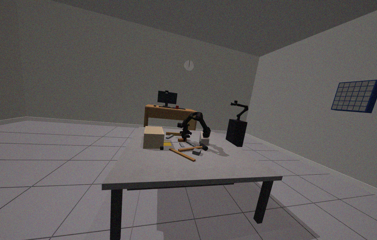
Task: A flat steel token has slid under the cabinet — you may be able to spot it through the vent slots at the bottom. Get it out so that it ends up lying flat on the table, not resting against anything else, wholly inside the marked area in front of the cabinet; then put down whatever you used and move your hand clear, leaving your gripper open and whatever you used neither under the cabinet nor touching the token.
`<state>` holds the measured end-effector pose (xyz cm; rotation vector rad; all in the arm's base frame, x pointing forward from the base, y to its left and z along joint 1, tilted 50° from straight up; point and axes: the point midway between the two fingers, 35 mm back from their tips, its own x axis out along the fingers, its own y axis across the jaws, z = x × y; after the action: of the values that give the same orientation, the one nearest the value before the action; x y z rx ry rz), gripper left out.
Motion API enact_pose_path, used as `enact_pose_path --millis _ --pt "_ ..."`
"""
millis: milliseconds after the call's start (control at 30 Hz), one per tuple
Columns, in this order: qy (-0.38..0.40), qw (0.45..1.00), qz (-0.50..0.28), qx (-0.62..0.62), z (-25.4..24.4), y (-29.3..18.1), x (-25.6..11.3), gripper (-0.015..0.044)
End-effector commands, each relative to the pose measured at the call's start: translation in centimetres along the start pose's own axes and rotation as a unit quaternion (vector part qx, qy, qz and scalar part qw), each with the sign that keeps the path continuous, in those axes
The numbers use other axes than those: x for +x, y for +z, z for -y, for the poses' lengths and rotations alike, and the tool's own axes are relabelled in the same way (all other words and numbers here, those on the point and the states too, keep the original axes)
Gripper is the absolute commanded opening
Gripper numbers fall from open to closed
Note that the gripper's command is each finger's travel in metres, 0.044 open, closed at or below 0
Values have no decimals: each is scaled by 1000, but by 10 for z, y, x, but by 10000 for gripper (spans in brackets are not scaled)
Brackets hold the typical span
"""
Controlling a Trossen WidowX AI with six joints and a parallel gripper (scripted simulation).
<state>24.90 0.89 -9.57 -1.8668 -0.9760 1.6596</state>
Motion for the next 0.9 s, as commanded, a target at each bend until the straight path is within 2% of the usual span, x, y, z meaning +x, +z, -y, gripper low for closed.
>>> enact_pose_path --millis 0,867 --pt "-2 1000 2 2 1 11 1 0" --pt "0 999 1 -53 -1 14 -2 0"
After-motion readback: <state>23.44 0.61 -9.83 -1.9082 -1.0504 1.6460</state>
